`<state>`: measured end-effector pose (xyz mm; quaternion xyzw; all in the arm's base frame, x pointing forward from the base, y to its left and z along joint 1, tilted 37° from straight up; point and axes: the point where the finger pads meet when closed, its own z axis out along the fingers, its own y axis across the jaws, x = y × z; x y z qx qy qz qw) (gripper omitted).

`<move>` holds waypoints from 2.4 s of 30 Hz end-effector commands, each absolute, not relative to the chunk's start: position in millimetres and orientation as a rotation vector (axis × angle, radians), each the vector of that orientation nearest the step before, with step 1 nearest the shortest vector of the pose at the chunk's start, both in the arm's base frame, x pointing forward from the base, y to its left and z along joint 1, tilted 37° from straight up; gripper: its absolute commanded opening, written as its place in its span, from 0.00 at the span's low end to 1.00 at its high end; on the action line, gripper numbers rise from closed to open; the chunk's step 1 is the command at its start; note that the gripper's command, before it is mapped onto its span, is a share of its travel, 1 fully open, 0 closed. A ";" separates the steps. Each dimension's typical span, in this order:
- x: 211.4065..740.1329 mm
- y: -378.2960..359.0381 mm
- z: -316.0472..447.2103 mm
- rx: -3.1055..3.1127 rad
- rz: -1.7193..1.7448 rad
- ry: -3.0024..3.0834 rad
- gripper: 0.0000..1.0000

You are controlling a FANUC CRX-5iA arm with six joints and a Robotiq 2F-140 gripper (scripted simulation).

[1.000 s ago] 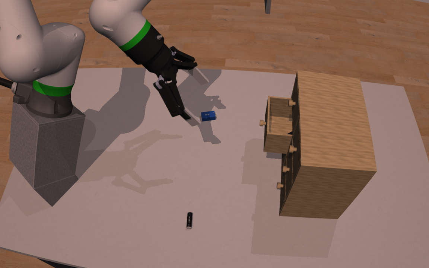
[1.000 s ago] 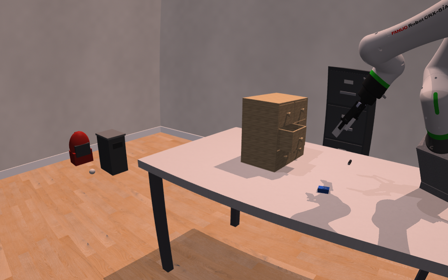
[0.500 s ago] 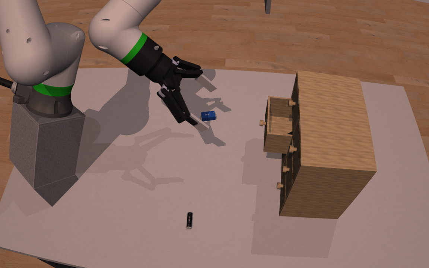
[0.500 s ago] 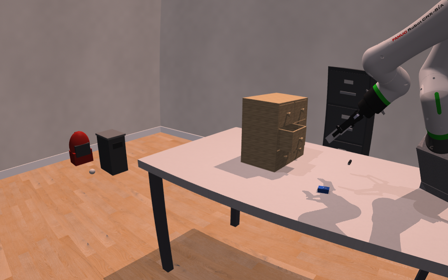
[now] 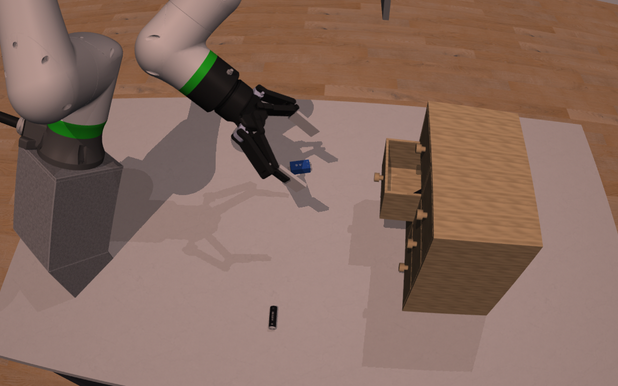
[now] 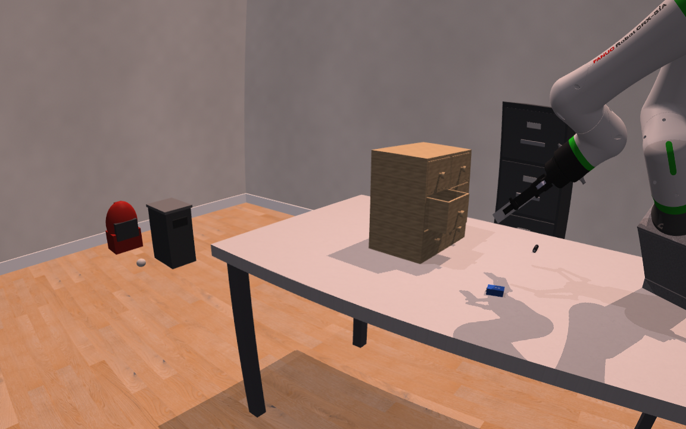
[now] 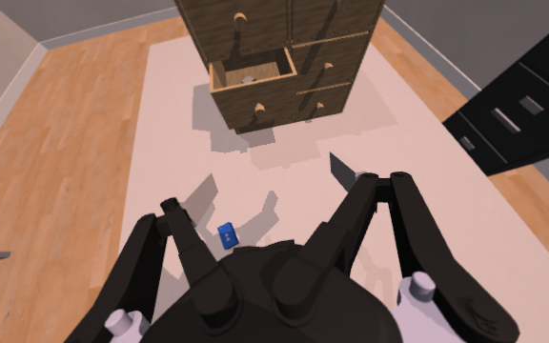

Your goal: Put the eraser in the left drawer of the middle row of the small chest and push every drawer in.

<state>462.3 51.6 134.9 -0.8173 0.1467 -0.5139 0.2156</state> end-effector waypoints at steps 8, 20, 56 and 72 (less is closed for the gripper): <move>465.0 51.0 134.2 -2.161 -1.498 0.366 0.00; 465.0 51.0 134.2 -2.161 -1.498 0.366 0.00; 522.1 52.8 137.0 -2.161 -1.498 0.366 0.00; 532.9 53.1 137.6 -2.161 -1.498 0.366 0.00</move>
